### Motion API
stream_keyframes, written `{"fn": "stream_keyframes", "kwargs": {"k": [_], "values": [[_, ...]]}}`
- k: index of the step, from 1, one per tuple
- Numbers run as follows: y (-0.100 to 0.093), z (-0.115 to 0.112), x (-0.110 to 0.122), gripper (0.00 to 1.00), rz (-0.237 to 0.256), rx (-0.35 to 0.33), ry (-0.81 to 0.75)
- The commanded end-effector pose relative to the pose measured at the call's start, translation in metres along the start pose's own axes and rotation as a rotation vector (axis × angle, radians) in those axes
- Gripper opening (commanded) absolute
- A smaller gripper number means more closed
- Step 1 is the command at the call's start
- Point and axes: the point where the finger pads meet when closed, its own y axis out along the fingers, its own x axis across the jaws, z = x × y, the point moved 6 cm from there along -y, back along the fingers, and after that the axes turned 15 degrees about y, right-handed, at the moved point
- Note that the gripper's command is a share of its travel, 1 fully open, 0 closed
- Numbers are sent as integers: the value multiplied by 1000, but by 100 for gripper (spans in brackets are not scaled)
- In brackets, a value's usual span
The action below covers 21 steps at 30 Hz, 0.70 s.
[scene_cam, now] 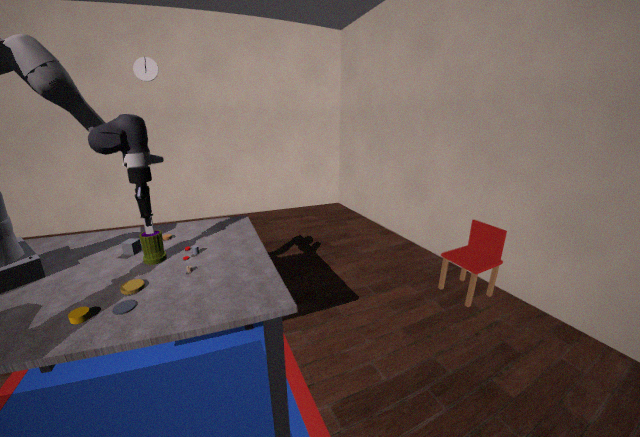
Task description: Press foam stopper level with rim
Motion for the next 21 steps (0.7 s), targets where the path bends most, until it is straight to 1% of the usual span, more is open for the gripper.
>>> {"fn": "stream_keyframes", "kwargs": {"k": [1, 13, 21], "values": [[7, -6, 3, 0, -7, -18, 0], [6, -6, 3, 0, -7, -18, 0], [-6, -3, 3, 0, -7, -18, 0]]}}
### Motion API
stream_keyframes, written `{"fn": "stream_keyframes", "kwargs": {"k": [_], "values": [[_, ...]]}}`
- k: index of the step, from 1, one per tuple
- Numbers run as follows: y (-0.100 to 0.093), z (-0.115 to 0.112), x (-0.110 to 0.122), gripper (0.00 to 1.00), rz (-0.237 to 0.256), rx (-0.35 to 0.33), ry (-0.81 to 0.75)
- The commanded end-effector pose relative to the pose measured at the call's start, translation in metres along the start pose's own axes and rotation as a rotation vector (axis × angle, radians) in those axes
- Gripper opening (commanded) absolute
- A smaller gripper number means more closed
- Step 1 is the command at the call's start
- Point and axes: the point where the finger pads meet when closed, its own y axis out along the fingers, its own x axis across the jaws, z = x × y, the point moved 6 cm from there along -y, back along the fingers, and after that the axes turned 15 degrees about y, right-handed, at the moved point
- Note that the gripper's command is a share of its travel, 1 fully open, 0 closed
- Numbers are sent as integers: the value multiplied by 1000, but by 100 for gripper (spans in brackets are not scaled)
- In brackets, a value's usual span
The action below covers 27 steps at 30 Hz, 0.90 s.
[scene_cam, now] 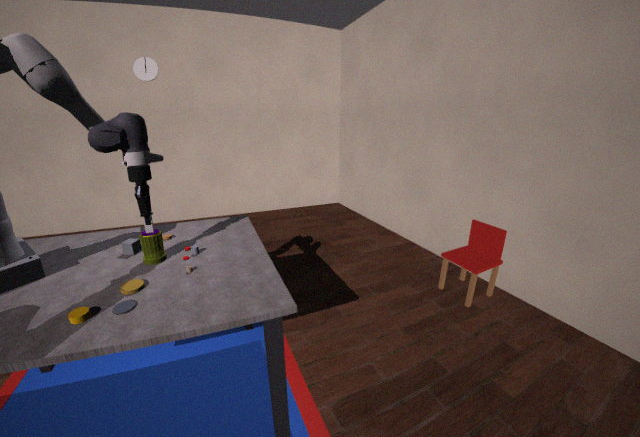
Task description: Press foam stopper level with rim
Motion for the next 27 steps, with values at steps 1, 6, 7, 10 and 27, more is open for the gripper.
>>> {"fn": "stream_keyframes", "kwargs": {"k": [1, 6, 7, 10, 27], "values": [[-4, -3, 2, 0, -8, -16, -1], [-13, -2, 1, 0, -8, -16, -1], [-16, -1, 1, 0, -8, -16, -1], [-25, 0, 1, 0, -8, -16, -1], [-45, 4, -1, 0, -8, -16, -1]]}}
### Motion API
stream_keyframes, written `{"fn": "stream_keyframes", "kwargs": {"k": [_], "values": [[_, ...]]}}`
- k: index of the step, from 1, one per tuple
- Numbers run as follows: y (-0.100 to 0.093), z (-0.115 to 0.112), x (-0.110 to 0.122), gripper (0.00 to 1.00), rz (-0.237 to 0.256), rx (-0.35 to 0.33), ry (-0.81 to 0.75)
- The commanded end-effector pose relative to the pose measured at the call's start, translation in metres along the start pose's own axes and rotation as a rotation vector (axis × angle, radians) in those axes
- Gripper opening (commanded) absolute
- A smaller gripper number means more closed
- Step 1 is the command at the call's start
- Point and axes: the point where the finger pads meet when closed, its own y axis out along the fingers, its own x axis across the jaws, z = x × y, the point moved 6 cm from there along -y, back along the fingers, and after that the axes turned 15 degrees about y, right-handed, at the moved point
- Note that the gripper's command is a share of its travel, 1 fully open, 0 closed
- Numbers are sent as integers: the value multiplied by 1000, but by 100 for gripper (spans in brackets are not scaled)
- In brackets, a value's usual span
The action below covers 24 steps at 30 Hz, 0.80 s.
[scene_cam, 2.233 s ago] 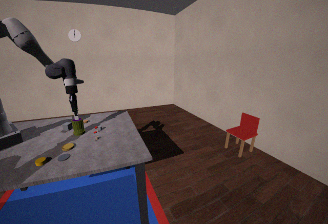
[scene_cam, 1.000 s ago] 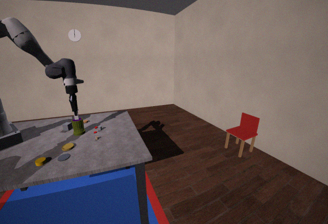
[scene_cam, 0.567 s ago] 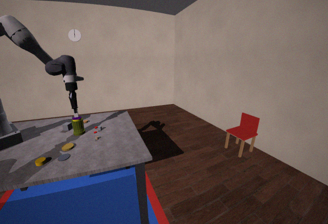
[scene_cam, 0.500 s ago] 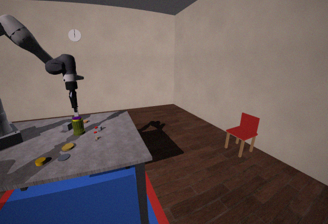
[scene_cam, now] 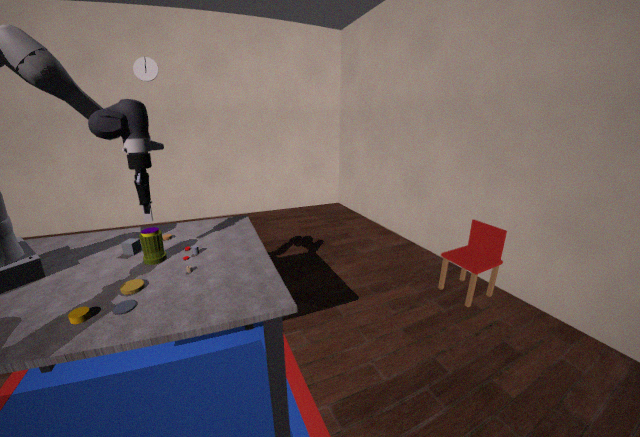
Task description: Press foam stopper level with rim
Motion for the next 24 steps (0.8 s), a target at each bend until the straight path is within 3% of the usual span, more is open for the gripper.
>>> {"fn": "stream_keyframes", "kwargs": {"k": [1, 24], "values": [[-2, -1, -1, 0, -4, -3, 0], [3, -1, -1, 0, -4, -3, 0]]}}
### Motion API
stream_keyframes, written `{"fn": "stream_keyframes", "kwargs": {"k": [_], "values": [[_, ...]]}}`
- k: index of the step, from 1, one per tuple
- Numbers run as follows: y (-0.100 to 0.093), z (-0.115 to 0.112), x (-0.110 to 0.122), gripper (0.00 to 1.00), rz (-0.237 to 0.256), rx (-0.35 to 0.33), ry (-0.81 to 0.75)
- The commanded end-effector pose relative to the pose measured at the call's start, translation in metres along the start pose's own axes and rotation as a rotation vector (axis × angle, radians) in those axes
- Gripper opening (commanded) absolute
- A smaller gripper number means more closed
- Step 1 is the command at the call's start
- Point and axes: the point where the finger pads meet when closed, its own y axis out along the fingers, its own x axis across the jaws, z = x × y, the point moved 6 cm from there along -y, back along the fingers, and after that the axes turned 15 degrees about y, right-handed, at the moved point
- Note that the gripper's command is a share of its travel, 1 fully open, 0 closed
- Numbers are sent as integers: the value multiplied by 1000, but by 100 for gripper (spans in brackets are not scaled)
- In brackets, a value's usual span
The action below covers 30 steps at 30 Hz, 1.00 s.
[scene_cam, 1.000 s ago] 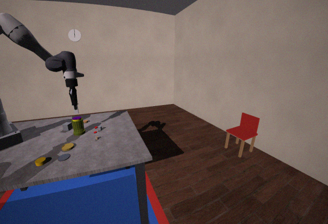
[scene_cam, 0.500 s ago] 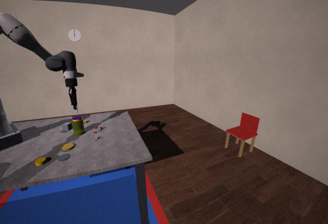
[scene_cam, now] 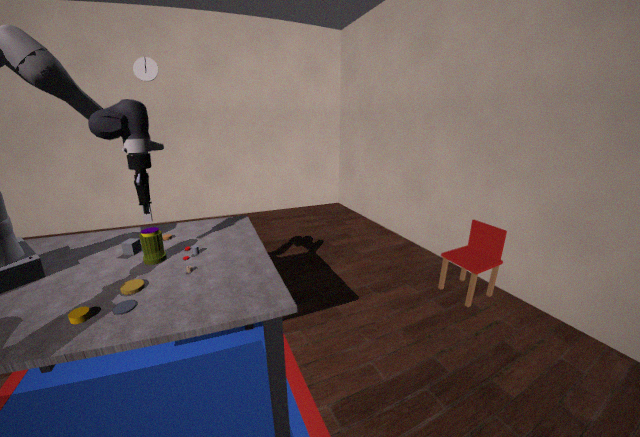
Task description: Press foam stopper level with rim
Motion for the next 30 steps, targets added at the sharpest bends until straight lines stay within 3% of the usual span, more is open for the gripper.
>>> {"fn": "stream_keyframes", "kwargs": {"k": [1, 8, 18, 30], "values": [[2, 1, -1, 0, -1, 3, 0], [5, 1, -1, 0, -1, 3, 0], [29, 1, -1, 0, -1, 3, 0], [30, 1, -1, 0, -1, 3, 0]]}}
